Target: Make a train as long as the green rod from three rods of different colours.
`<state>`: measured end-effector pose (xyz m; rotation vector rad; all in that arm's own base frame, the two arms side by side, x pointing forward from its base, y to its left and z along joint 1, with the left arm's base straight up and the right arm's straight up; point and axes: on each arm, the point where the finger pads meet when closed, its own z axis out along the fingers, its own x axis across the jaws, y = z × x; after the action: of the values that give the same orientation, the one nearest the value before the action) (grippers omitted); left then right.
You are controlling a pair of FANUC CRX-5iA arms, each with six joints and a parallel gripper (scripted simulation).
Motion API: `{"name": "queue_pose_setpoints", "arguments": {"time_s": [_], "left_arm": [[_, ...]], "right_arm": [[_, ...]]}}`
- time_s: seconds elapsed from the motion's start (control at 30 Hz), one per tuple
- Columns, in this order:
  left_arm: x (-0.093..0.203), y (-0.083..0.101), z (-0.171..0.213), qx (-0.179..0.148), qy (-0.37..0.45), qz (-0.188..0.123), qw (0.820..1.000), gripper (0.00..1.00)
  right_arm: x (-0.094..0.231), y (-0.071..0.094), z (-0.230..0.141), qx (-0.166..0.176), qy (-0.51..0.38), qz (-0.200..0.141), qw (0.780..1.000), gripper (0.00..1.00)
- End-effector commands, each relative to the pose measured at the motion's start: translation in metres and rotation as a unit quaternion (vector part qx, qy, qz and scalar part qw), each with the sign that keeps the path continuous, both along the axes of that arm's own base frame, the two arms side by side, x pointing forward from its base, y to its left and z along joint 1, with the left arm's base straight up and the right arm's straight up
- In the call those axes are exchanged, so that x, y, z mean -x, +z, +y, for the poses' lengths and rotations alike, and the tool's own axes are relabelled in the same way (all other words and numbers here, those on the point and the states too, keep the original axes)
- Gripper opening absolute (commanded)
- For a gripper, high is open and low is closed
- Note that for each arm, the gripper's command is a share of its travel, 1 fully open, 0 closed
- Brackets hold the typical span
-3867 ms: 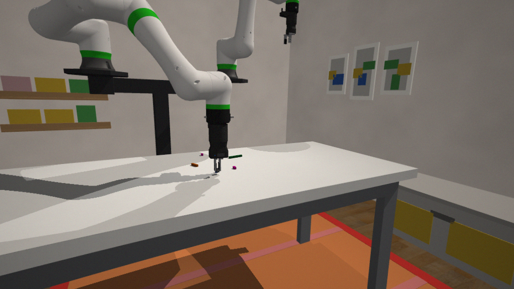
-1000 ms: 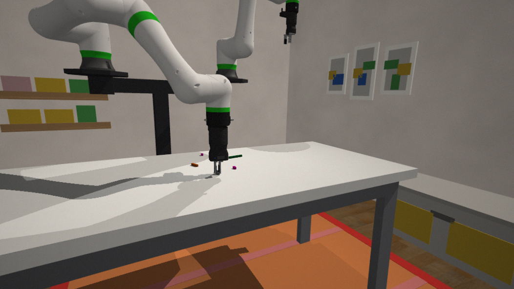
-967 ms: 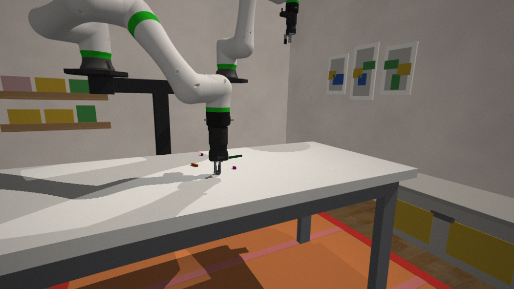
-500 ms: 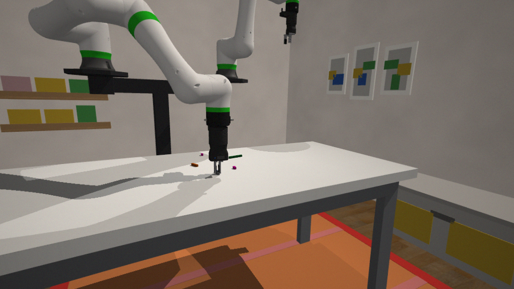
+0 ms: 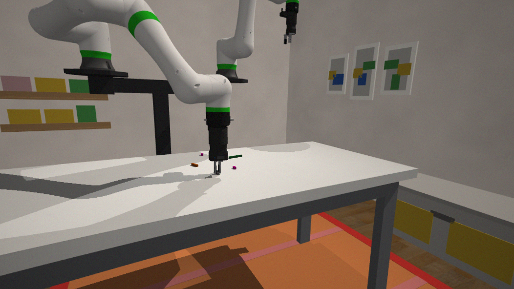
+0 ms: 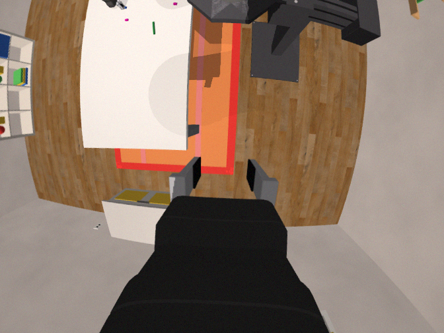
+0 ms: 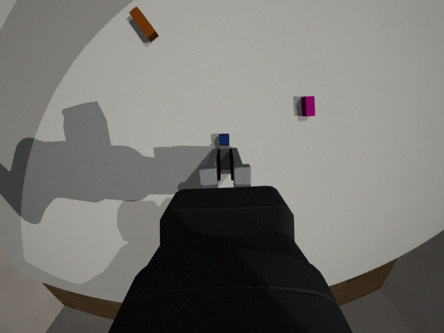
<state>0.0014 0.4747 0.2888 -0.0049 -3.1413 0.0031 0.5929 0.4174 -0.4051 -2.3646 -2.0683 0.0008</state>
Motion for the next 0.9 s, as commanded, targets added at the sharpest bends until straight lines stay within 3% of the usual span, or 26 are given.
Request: {"name": "queue_pose_setpoints", "arguments": {"time_s": [0.0, 0.23, 0.27, 0.4, 0.43, 0.5, 0.53, 0.7, 0.73, 0.87], "left_arm": [[-0.0002, 0.0009, 0.0002, -0.001, 0.0, 0.0, 1.0, 1.0], [-0.0002, 0.0009, 0.0002, -0.001, 0.0, 0.0, 1.0, 1.0], [-0.0002, 0.0009, 0.0002, -0.001, 0.0, 0.0, 1.0, 1.0], [-0.0002, 0.0009, 0.0002, -0.001, 0.0, 0.0, 1.0, 1.0], [-0.0002, 0.0009, 0.0002, -0.001, 0.0, 0.0, 1.0, 1.0], [-0.0002, 0.0009, 0.0002, -0.001, 0.0, 0.0, 1.0, 1.0], [-0.0002, 0.0009, 0.0002, -0.001, 0.0, 0.0, 1.0, 1.0], [-0.0002, 0.0009, 0.0002, -0.001, 0.0, 0.0, 1.0, 1.0], [-0.0002, 0.0009, 0.0002, -0.001, 0.0, 0.0, 1.0, 1.0], [-0.0002, 0.0009, 0.0002, -0.001, 0.0, 0.0, 1.0, 1.0]], "right_arm": [[-0.0011, 0.0013, 0.0007, -0.001, 0.0, -0.001, 1.0, 0.24], [-0.0011, 0.0013, 0.0007, -0.001, 0.0, -0.001, 1.0, 0.24], [-0.0011, 0.0013, 0.0007, -0.001, 0.0, -0.001, 1.0, 0.3], [-0.0011, 0.0013, 0.0007, -0.001, 0.0, -0.001, 1.0, 0.3], [-0.0011, 0.0013, 0.0007, -0.001, 0.0, -0.001, 1.0, 0.36], [-0.0011, 0.0013, 0.0007, -0.001, 0.0, -0.001, 1.0, 0.36], [-0.0011, 0.0013, 0.0007, -0.001, 0.0, -0.001, 1.0, 0.42], [-0.0011, 0.0013, 0.0007, -0.001, 0.0, -0.001, 1.0, 0.48], [-0.0011, 0.0013, 0.0007, -0.001, 0.0, -0.001, 1.0, 0.54], [-0.0011, 0.0013, 0.0007, -0.001, 0.0, -0.001, 1.0, 0.54]]}}
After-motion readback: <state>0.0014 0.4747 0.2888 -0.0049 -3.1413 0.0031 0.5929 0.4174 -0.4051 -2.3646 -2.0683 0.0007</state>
